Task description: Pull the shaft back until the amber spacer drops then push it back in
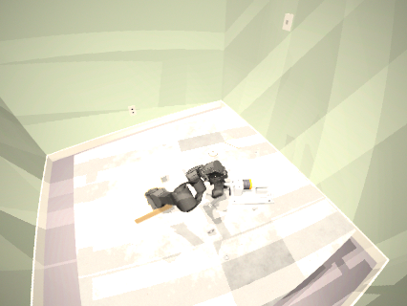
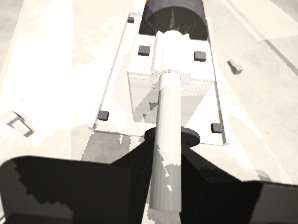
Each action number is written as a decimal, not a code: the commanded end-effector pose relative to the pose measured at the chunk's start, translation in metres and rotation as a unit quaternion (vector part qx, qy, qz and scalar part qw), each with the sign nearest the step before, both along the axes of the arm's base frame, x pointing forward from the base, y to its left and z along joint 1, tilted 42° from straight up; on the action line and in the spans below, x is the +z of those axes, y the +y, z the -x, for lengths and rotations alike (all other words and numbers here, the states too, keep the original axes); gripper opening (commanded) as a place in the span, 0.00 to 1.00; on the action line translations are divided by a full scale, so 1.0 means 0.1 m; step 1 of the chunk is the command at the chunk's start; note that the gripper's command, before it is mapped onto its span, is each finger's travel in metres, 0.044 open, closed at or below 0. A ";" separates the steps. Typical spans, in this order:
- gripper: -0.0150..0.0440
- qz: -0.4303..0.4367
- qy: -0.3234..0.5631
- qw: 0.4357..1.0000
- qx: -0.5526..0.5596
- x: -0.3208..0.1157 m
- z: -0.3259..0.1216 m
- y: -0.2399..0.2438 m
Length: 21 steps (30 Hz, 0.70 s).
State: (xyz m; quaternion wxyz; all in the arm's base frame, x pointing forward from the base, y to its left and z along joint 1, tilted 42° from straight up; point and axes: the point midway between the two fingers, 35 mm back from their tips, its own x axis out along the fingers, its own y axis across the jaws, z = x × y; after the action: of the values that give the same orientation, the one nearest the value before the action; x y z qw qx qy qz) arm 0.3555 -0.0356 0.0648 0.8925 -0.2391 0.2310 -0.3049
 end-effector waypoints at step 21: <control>0.25 0.000 -0.002 1.000 -0.002 0.00 0.02 0.01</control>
State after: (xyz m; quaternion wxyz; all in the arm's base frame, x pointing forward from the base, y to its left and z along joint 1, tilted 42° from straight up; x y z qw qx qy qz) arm 0.3539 -0.0351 0.0641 0.8925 -0.2391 0.2310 -0.3049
